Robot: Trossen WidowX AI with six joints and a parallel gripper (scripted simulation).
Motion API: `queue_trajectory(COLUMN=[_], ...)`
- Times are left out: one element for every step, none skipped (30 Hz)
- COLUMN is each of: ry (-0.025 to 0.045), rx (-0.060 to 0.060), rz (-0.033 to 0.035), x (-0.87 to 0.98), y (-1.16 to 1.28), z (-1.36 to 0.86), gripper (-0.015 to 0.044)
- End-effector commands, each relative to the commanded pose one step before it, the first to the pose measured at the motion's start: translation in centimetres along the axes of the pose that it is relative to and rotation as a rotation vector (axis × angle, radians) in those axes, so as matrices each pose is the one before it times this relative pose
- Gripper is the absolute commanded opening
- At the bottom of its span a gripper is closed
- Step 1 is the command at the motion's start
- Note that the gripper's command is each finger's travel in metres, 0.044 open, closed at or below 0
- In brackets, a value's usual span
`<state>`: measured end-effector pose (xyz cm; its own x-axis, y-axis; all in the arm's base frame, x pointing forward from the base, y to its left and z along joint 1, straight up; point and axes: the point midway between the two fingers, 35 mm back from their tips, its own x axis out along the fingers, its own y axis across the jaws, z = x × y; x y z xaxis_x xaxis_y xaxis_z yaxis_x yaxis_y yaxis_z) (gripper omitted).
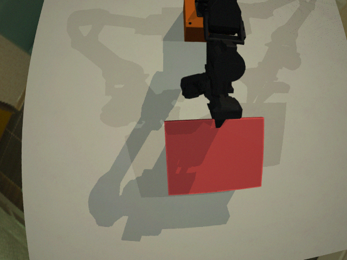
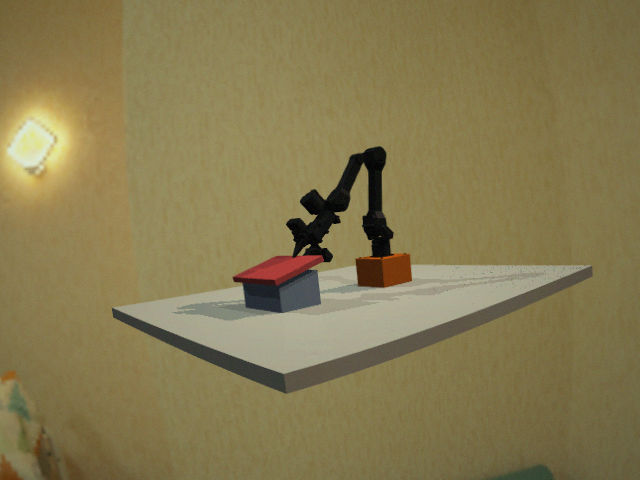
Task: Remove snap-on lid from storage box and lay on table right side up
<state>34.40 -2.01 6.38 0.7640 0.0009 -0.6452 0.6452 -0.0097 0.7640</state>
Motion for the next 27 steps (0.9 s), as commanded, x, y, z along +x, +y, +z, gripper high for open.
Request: queue_trajectory(ry=[-0.00407, 0.00000, 0.00000, 0.00000, 0.00000, 0.00000, 0.00000, 0.00000, 0.00000, 0.00000, 0.00000, 0.00000, 0.00000, 0.00000, 0.00000, 0.00000, 0.00000, 0.00000, 0.00000, 0.00000, 0.00000, 0.00000, 0.00000, 0.00000, 0.00000, 0.00000, 0.00000], rx=[0.0019, 0.0000, 0.0000, 0.0000, 0.0000, 0.0000, 0.0000, 0.0000, 0.0000, 0.0000, 0.0000, 0.0000, 0.0000, 0.0000, 0.0000, 0.0000, 0.0000, 0.0000, 0.0000, 0.0000, 0.0000, 0.0000, 0.0000, 0.0000, 0.0000, 0.0000, 0.0000], rz=[0.02059, 0.00004, 0.00004, 0.00004, 0.00004, 0.00004, 0.00004, 0.00004, 0.00004, 0.00004, 0.00004, 0.00005, 0.00005, 0.00005, 0.00005, 0.00005, 0.00005, 0.00005, 0.00005, 0.00006, 0.00006, 0.00006, 0.00006, 0.00006, 0.00007, 0.00007, 0.00007], x=[-0.496, -0.055, -0.054, -0.053, -0.052, -0.051, -0.050, -0.049, -0.048, -0.047, -0.046, -0.044, -0.044, -0.043, -0.041, -0.040, -0.038, -0.036, -0.034, -0.032, -0.029, -0.027, -0.025, -0.022, -0.020, -0.018, -0.015], y=[1.299, 0.126, 0.127, 0.128, 0.129, 0.130, 0.131, 0.131, 0.132, 0.133, 0.134, 0.135, 0.136, 0.137, 0.138, 0.139, 0.141, 0.143, 0.144, 0.146, 0.148, 0.150, 0.152, 0.155, 0.157, 0.158, 0.160], z=[0.059, 0.000, 0.000, 0.000, 0.000, 0.000, 0.000, 0.000, 0.000, 0.000, 0.000, 0.000, 0.000, 0.000, 0.000, 0.000, 0.000, 0.000, 0.000, 0.000, 0.000, 0.000, 0.000, 0.000, 0.000, 0.000, 0.000], gripper=[0.0000, 0.0000, 0.0000, 0.0000, 0.0000, 0.0000, 0.0000, 0.0000, 0.0000, 0.0000, 0.0000, 0.0000, 0.0000, 0.0000, 0.0000, 0.0000, 0.0000, 0.0000, 0.0000, 0.0000, 0.0000, 0.0000, 0.0000, 0.0000, 0.0000, 0.0000, 0.0000])
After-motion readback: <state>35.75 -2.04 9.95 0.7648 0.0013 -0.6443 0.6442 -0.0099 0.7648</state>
